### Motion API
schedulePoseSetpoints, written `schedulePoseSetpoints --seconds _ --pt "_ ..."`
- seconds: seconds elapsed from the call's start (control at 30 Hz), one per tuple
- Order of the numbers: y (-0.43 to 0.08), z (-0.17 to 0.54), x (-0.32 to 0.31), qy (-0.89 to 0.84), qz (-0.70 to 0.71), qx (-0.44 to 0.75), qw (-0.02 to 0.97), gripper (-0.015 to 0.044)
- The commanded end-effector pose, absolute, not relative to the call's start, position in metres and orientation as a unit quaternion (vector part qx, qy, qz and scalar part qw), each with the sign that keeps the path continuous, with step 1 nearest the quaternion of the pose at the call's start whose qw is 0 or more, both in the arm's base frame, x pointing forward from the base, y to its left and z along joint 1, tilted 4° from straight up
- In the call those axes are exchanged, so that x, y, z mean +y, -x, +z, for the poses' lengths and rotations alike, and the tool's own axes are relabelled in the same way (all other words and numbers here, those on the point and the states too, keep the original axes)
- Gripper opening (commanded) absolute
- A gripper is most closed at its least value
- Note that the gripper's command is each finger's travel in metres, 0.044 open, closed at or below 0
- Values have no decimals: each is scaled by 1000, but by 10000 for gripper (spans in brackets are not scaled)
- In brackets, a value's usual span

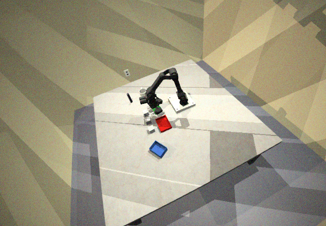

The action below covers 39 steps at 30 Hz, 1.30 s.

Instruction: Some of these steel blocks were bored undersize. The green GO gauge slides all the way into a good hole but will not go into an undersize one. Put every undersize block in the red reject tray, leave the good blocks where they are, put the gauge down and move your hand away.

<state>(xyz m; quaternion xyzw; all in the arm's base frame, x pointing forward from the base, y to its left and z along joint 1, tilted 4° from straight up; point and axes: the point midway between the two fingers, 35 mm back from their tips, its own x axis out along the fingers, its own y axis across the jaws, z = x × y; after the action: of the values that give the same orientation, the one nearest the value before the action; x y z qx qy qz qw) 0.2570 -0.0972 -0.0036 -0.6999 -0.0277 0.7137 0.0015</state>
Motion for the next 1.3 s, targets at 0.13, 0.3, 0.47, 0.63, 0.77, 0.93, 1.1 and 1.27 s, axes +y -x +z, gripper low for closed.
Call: schedulePoseSetpoints --seconds 0.13,0.3,0.47,0.63,0.77,0.93,1.1,1.27 --pt "-257 -5 -97 700 714 -27 2 234" --pt "-257 -5 -97 700 714 -27 2 201" --pt "-257 -3 -98 700 714 -27 2 148" --pt "-257 36 -99 699 714 -26 1 17" --pt "-254 61 -98 694 720 -28 4 0" --pt "-254 68 -98 690 723 -34 4 0" --pt "-281 75 -100 683 706 -151 -111 0" --pt "-311 81 -100 651 663 -281 -241 0"
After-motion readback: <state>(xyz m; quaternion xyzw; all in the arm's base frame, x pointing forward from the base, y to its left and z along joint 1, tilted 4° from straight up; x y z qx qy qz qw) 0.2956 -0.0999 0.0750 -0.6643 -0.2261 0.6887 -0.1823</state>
